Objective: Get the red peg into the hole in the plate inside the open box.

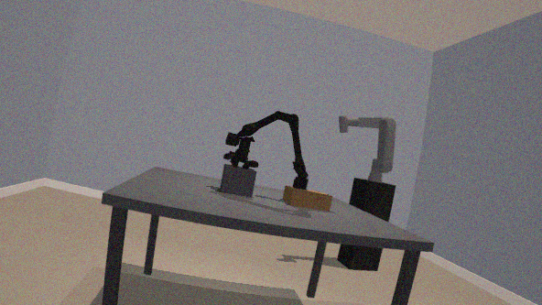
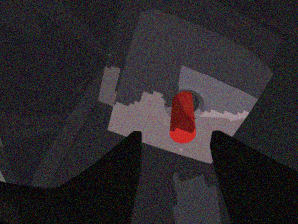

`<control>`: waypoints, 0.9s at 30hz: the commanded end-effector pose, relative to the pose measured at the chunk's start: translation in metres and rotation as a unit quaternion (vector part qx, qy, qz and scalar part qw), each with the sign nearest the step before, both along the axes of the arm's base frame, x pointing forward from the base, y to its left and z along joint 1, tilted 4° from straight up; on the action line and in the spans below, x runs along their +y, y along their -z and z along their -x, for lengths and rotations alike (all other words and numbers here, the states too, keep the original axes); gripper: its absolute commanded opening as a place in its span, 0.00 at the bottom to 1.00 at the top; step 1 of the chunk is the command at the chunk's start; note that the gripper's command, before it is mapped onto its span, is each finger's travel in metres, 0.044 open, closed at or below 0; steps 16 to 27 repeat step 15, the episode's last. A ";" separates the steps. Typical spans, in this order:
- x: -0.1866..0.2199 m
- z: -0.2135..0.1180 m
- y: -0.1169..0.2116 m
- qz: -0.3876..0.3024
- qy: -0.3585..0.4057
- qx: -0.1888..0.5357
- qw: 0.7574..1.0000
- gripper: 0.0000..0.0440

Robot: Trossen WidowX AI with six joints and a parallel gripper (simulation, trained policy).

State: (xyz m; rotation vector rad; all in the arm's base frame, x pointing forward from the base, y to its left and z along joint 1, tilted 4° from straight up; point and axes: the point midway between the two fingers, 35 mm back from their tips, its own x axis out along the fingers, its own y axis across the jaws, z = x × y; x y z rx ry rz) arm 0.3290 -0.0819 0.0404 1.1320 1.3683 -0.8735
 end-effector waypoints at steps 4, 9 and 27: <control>-0.005 -0.006 -0.012 -0.028 0.006 -0.010 1.000 0.47; -0.009 -0.009 -0.020 -0.040 0.012 -0.018 0.999 0.50; -0.015 -0.013 -0.030 -0.050 0.020 -0.031 0.998 0.54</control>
